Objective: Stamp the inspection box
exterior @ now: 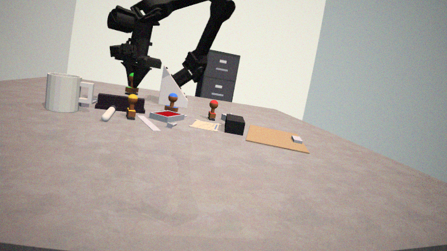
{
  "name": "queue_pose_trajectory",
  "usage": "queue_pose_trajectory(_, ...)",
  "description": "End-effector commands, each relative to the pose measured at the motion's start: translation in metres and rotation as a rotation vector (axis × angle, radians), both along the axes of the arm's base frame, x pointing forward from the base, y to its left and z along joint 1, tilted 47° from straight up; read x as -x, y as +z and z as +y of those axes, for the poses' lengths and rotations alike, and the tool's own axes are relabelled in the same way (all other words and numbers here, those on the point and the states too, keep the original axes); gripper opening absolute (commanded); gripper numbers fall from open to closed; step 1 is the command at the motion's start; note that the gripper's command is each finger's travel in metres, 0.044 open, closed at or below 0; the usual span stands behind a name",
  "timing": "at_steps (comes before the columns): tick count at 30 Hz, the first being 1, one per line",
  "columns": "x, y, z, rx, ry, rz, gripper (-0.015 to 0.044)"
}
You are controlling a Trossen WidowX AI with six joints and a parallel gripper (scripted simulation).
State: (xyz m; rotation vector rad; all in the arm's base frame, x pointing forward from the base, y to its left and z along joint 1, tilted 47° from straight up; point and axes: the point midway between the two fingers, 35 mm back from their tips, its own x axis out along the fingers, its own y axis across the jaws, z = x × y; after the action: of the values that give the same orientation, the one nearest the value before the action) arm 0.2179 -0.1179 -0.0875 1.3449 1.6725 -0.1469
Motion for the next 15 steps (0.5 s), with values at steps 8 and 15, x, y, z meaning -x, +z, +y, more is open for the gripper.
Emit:
queue_pose_trajectory(8,-0.001,-0.014,0.017,-0.011,-0.004,0.006,0.0)
queue_pose_trajectory(15,-0.001,-0.022,0.026,-0.012,-0.004,0.006,0.0)
